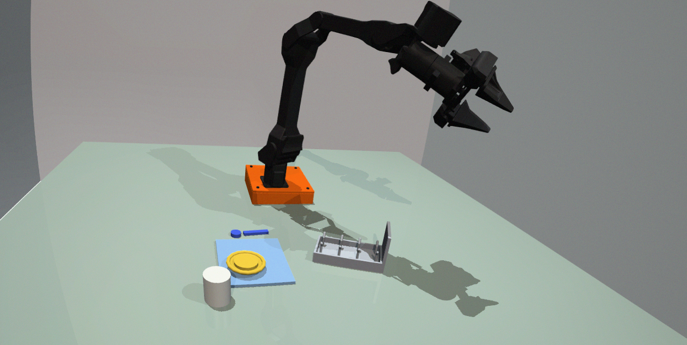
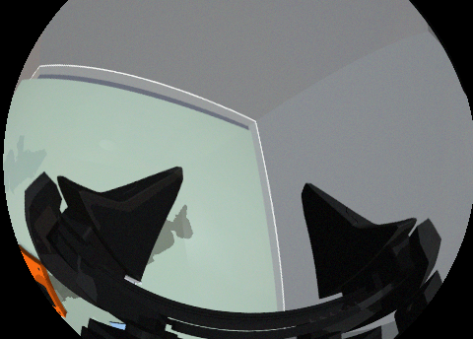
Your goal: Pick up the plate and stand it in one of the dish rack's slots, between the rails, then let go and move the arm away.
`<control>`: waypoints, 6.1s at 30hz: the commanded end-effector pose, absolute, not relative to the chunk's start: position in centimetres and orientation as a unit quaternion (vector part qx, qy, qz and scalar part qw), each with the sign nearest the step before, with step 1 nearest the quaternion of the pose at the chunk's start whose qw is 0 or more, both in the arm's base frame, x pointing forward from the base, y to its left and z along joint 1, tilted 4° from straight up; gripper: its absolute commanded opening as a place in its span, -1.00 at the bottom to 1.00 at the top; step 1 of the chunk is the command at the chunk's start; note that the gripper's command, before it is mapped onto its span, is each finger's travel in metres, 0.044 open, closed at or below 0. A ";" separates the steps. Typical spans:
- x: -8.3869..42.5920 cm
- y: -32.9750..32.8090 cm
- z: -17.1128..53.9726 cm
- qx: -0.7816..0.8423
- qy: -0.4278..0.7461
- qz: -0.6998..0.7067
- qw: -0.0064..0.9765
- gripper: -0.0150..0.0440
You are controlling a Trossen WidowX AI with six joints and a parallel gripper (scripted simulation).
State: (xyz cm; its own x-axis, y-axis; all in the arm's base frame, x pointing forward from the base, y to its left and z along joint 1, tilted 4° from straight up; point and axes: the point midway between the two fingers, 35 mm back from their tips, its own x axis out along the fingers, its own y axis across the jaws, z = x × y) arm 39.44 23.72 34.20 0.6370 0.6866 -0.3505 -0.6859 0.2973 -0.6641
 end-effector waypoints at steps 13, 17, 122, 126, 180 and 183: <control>43.6 13.3 25.8 -0.344 0.208 0.345 0.848 0.86; 43.9 10.4 23.8 -0.319 0.262 0.317 0.854 0.86; 32.5 -13.3 3.1 0.014 0.675 -0.012 0.737 0.35; 32.8 -13.5 4.8 0.014 0.675 -0.012 0.737 -0.01; 27.8 -2.8 20.1 0.146 0.664 -0.128 0.722 -0.49; 25.9 -0.6 19.6 0.181 0.658 -0.159 0.714 -0.49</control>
State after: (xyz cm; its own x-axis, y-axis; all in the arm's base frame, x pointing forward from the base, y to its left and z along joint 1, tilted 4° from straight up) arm 27.39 -2.02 19.99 0.0835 0.0162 -0.9964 0.3956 0.9172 0.0480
